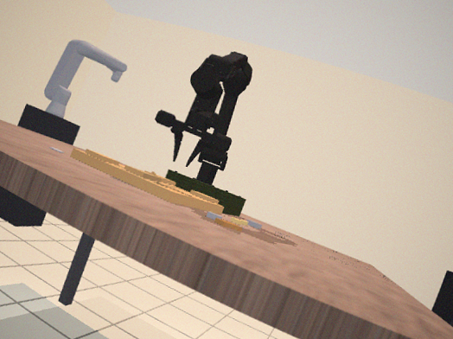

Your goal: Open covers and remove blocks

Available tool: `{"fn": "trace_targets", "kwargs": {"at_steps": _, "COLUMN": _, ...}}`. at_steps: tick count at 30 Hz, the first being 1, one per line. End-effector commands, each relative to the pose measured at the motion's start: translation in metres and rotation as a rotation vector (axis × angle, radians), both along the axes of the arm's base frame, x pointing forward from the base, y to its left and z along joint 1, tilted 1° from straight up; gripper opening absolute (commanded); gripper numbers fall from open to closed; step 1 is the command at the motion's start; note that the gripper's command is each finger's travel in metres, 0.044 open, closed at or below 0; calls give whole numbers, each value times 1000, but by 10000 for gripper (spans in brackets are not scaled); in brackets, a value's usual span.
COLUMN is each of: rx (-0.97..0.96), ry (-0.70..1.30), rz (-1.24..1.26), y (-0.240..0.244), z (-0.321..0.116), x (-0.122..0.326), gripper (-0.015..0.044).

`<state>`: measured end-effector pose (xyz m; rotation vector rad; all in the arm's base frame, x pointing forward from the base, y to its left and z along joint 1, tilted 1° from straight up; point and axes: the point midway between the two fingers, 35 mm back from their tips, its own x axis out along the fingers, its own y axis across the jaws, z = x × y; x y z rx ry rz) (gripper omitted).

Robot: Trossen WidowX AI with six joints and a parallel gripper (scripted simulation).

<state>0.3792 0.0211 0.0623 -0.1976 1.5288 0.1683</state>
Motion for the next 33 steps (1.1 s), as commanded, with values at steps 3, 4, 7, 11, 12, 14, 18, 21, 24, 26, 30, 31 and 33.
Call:
{"fn": "trace_targets", "kwargs": {"at_steps": 3, "rx": 5, "ry": 7, "rz": -6, "y": 1, "z": -5, "x": -1, "gripper": 144}}
{"fn": "trace_targets", "kwargs": {"at_steps": 4, "rx": 5, "ry": 7, "rz": -6, "y": 1, "z": -8, "x": -1, "gripper": 144}}
{"fn": "trace_targets", "kwargs": {"at_steps": 7, "rx": 5, "ry": 7, "rz": -6, "y": 1, "z": -17, "x": -1, "gripper": 144}}
{"fn": "trace_targets", "kwargs": {"at_steps": 11, "rx": 5, "ry": 7, "rz": -6, "y": 2, "z": -29, "x": -1, "gripper": 144}}
{"fn": "trace_targets", "kwargs": {"at_steps": 12, "rx": 5, "ry": 7, "rz": -6, "y": 2, "z": -32, "x": -1, "gripper": 144}}
{"fn": "trace_targets", "kwargs": {"at_steps": 14, "rx": 5, "ry": 7, "rz": -6, "y": 2, "z": -35, "x": -1, "gripper": 144}}
{"fn": "trace_targets", "kwargs": {"at_steps": 18, "rx": 5, "ry": 7, "rz": -6, "y": 2, "z": -36, "x": -1, "gripper": 144}}
{"fn": "trace_targets", "kwargs": {"at_steps": 21, "rx": 5, "ry": 7, "rz": -6, "y": 2, "z": -36, "x": -1, "gripper": 144}}
{"fn": "trace_targets", "kwargs": {"at_steps": 24, "rx": 5, "ry": 7, "rz": -6, "y": 2, "z": -36, "x": -1, "gripper": 144}}
{"fn": "trace_targets", "kwargs": {"at_steps": 26, "rx": 5, "ry": 7, "rz": -6, "y": 2, "z": -36, "x": -1, "gripper": 144}}
{"fn": "trace_targets", "kwargs": {"at_steps": 30, "rx": 5, "ry": 7, "rz": -6, "y": 2, "z": -36, "x": -1, "gripper": 144}}
{"fn": "trace_targets", "kwargs": {"at_steps": 31, "rx": 5, "ry": 7, "rz": -6, "y": 2, "z": -36, "x": -1, "gripper": 144}}
{"fn": "trace_targets", "kwargs": {"at_steps": 33, "rx": 5, "ry": 7, "rz": -6, "y": 2, "z": -36, "x": -1, "gripper": 144}}
